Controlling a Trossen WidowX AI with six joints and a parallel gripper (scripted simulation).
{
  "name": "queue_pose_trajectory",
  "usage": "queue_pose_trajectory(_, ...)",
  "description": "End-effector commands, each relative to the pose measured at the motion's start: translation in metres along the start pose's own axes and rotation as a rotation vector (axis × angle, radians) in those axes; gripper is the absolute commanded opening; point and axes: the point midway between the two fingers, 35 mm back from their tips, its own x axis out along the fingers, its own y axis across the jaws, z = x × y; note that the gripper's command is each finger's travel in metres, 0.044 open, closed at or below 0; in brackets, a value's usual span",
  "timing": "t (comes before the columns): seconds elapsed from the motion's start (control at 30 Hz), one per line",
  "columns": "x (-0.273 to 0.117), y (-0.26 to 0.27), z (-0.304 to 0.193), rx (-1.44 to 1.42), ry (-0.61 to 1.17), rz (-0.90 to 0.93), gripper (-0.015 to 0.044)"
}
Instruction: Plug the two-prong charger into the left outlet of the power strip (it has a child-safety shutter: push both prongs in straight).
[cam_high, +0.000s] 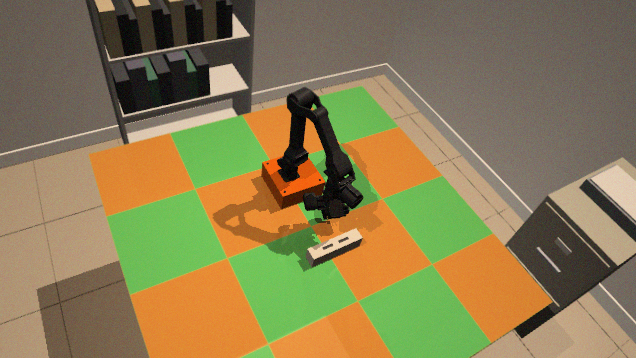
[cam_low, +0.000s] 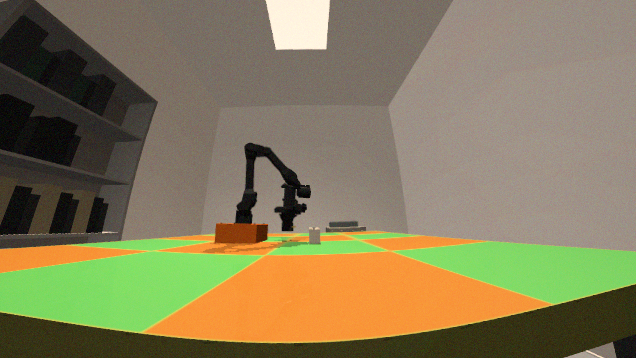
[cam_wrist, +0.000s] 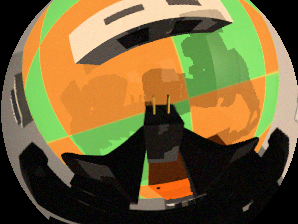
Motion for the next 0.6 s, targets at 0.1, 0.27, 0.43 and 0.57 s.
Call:
queue_pose_trajectory(0.1,0.013,-0.003,0.002,-0.098,0.007,-0.015,0.0)
queue_pose_trajectory(0.27,0.021,-0.003,0.005,-0.167,0.006,-0.02,0.0)
queue_pose_trajectory(0.43,0.026,-0.004,0.007,-0.21,0.005,-0.023,0.0)
queue_pose_trajectory(0.57,0.026,-0.002,0.01,-0.216,0.005,-0.023,0.0)
